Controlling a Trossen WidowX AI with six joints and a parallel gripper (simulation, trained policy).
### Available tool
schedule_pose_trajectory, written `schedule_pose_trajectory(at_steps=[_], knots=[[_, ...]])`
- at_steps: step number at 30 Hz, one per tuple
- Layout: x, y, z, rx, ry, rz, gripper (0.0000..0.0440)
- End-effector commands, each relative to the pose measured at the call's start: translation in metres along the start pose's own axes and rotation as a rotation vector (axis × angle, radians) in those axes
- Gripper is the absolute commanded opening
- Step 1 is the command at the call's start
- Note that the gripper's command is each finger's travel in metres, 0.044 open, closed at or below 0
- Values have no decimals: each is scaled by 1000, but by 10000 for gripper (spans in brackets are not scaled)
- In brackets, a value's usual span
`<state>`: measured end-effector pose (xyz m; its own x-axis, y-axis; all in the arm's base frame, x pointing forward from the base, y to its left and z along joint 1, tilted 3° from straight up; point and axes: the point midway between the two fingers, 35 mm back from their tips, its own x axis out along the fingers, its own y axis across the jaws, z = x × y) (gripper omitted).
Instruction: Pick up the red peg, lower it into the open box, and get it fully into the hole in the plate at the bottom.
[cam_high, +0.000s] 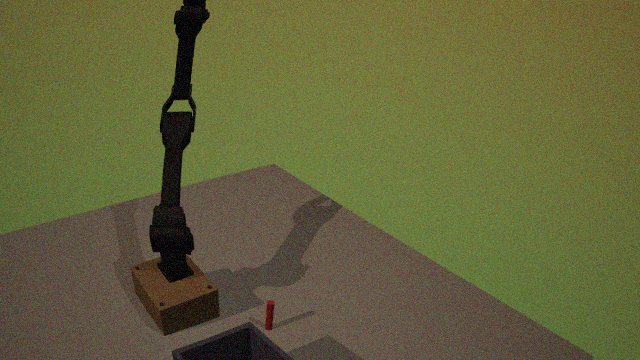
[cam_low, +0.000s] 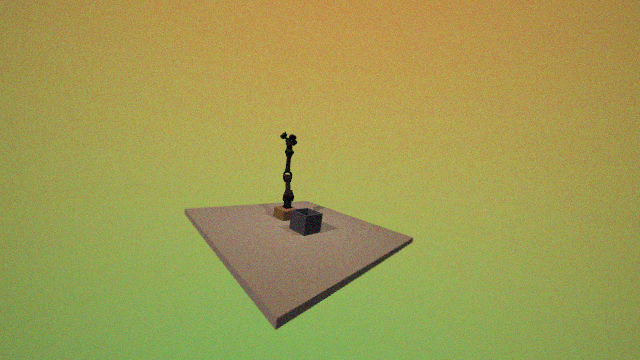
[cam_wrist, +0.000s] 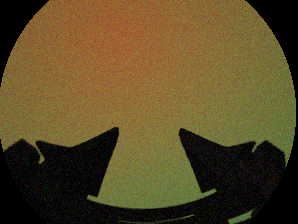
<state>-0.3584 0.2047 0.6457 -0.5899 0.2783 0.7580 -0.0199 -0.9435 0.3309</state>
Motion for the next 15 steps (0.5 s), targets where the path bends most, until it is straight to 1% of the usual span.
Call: schedule_pose_trajectory(at_steps=[1, 2, 3, 8, 15], knots=[[0, 2, 3, -7, -8, 15, 419], [-1, 4, 7, -12, -17, 30, 435], [-1, 6, 10, -13, -28, 45, 440], [-6, 15, 34, -20, -86, 117, 440], [-20, 16, 73, -3, -168, 198, 440]])
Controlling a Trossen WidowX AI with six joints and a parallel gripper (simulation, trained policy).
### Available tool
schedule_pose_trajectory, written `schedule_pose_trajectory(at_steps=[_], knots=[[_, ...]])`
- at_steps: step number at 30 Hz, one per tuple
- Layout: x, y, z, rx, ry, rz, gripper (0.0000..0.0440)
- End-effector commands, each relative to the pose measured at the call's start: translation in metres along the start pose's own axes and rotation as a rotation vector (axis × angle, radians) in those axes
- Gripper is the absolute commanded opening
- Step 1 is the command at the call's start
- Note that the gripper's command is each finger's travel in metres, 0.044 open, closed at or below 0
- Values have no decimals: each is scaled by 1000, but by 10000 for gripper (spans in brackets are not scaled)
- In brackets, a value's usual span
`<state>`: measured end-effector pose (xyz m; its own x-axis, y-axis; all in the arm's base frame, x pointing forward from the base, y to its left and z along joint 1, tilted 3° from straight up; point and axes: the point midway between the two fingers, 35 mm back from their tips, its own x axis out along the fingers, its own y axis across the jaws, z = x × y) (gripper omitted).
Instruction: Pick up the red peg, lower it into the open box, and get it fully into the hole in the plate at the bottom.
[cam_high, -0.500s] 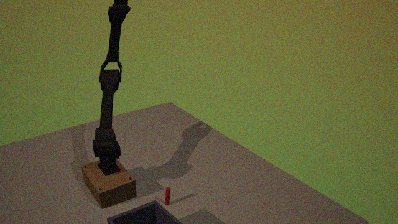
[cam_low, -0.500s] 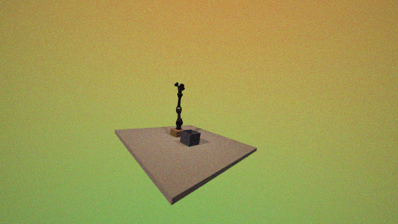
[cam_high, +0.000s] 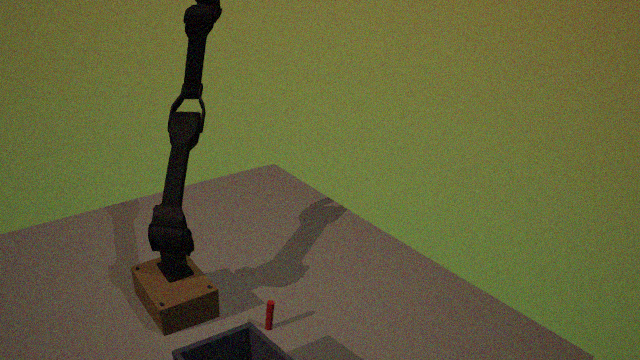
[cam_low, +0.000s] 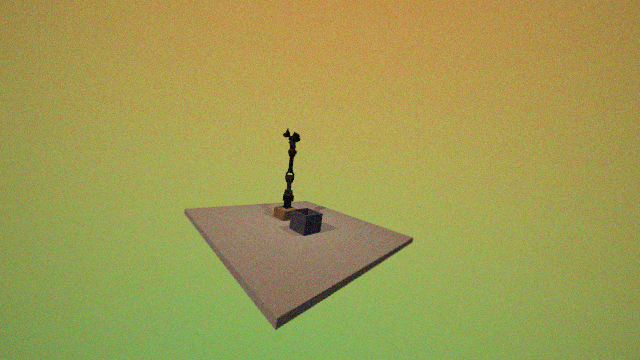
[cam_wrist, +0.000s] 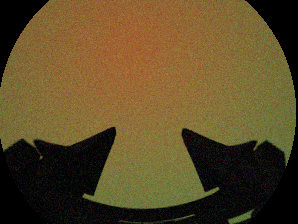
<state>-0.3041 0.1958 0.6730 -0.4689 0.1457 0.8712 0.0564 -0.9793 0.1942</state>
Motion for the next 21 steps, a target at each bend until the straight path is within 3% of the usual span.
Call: schedule_pose_trajectory(at_steps=[1, 21], knots=[[-5, 1, 21, 10, -40, 49, 440], [-45, 29, 112, -10, -195, 328, 440]])
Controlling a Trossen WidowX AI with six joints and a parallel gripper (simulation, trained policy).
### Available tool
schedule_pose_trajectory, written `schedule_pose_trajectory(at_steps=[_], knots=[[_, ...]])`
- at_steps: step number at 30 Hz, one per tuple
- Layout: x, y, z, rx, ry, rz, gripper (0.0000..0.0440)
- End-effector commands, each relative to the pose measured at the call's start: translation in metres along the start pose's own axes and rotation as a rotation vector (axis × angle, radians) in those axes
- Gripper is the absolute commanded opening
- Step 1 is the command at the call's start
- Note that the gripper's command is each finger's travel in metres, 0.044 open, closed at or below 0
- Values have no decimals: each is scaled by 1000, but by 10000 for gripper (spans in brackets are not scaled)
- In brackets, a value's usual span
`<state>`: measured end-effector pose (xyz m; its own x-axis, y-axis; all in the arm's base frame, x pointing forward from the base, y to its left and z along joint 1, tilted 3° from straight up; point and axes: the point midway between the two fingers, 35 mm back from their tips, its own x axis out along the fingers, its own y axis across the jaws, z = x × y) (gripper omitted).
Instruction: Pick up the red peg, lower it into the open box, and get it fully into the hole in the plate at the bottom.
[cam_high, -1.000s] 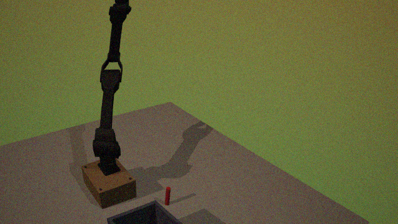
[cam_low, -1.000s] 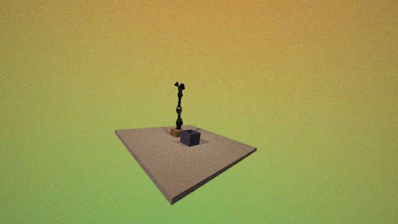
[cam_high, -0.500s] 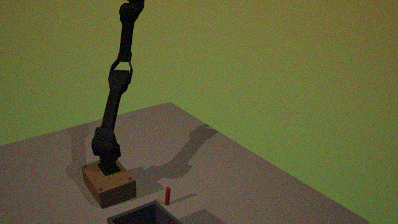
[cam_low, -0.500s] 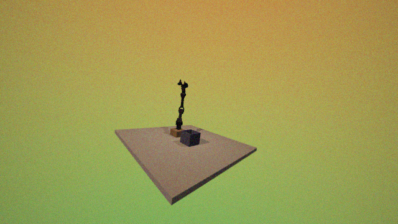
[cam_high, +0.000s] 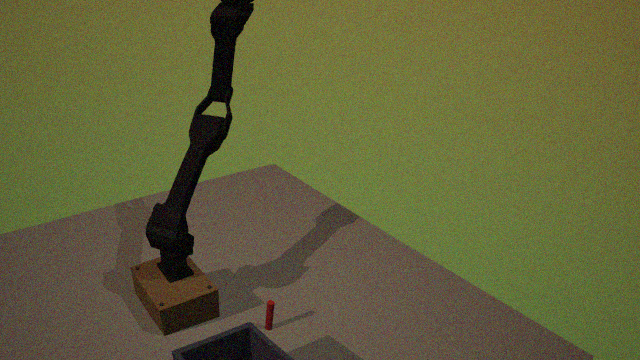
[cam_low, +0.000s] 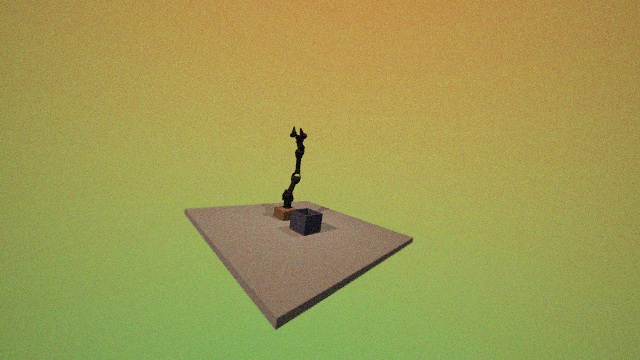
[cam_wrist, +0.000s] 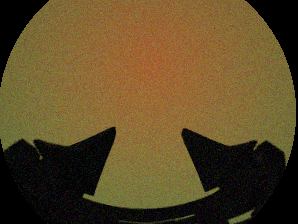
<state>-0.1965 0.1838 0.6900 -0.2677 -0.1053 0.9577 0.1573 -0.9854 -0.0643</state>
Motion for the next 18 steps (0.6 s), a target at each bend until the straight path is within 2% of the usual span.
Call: schedule_pose_trajectory(at_steps=[1, 18], knots=[[-4, 12, 16, -6, -14, 65, 440], [-23, 81, 65, -58, -54, 327, 440]])
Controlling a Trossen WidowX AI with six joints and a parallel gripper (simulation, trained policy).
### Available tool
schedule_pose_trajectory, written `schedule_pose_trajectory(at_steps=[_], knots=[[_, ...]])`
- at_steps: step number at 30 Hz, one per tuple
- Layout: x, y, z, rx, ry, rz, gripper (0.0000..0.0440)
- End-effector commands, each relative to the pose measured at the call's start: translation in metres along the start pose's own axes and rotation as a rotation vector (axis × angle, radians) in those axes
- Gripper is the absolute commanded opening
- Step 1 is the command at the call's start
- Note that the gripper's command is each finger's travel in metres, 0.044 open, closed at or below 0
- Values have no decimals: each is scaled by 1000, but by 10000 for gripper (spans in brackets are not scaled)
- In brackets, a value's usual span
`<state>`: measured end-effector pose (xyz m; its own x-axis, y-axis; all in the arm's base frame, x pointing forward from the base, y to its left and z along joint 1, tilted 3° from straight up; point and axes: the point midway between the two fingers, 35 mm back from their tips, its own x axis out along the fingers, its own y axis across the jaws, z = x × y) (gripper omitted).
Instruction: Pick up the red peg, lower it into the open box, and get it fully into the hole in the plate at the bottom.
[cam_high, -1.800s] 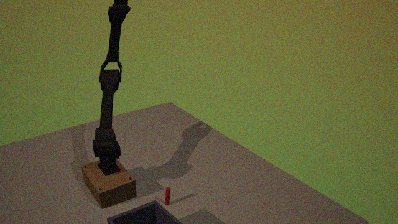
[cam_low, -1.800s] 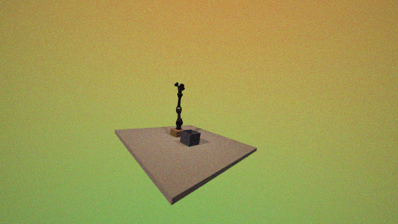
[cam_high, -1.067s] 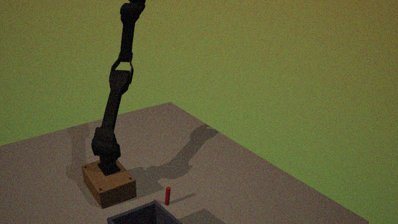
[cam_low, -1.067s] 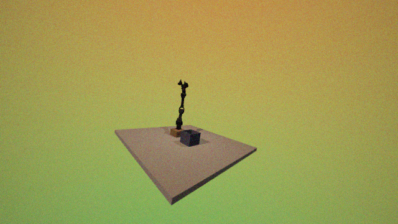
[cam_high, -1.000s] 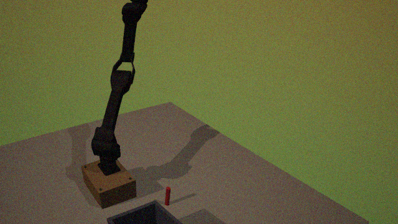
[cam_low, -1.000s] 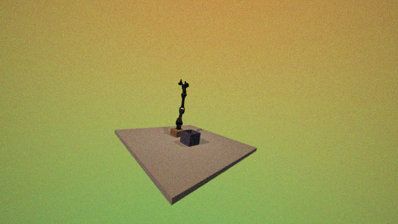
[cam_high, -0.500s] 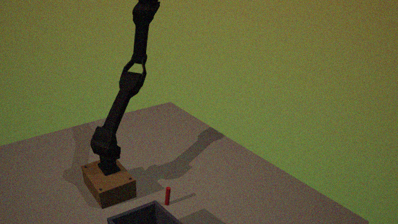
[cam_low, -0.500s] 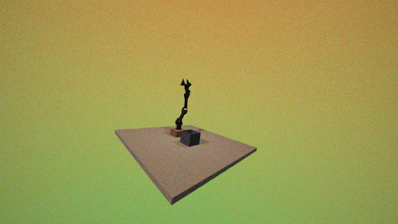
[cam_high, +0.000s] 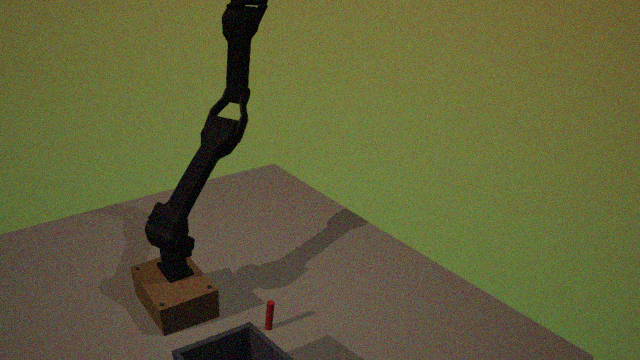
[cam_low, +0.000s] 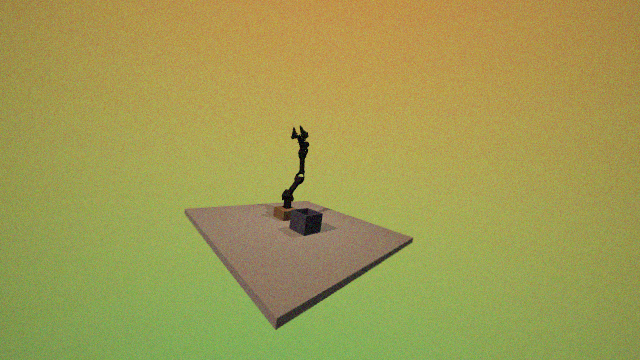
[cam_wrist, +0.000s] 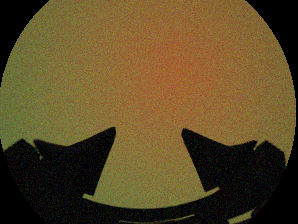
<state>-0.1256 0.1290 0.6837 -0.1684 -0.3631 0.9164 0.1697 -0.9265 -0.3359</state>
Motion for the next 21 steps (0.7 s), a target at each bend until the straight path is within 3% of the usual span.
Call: schedule_pose_trajectory(at_steps=[1, 21], knots=[[1, 20, 9, -10, 1, 69, 440], [2, 136, 37, 5, -20, 445, 440]])
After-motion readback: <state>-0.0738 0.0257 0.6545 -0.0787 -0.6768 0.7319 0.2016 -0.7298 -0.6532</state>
